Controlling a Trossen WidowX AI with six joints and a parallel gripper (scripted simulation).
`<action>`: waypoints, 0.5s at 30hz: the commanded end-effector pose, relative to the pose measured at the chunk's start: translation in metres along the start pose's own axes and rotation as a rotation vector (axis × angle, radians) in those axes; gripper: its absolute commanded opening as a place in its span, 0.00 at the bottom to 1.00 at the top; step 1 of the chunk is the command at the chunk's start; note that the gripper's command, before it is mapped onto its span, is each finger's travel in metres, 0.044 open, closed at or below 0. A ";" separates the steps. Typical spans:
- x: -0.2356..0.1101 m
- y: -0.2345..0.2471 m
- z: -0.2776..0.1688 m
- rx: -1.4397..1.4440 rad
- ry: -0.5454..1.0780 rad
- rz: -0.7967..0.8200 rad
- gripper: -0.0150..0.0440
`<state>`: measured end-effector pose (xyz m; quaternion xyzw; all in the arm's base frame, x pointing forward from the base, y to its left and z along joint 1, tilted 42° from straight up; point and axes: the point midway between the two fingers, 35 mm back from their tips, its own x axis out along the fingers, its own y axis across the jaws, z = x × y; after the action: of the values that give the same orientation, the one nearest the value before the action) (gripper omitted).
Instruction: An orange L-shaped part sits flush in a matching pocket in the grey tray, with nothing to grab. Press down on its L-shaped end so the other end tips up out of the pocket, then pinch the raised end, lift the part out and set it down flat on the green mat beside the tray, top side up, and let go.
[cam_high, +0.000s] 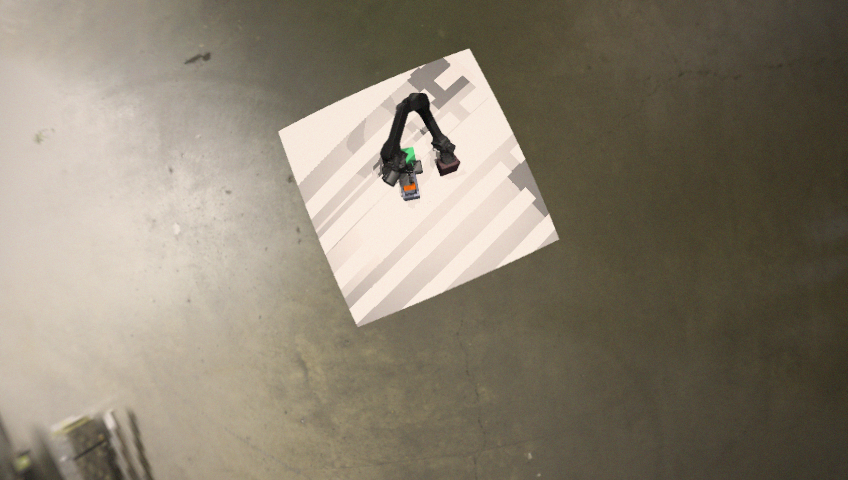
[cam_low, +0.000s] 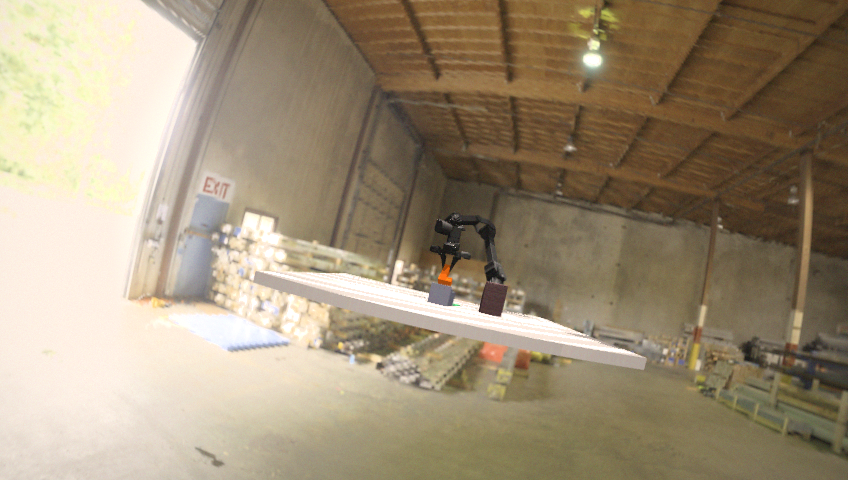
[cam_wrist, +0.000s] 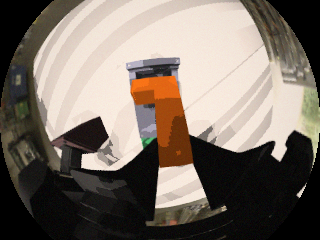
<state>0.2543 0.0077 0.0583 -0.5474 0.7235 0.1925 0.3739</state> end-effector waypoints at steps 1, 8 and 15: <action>0.001 0.002 -0.017 -0.005 0.006 -0.003 0.25; 0.002 0.003 -0.043 -0.005 0.008 -0.002 0.25; 0.001 0.005 -0.068 -0.005 0.009 -0.002 0.25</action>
<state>0.2329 -0.0305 0.0935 -0.5477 0.7238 0.1917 0.3733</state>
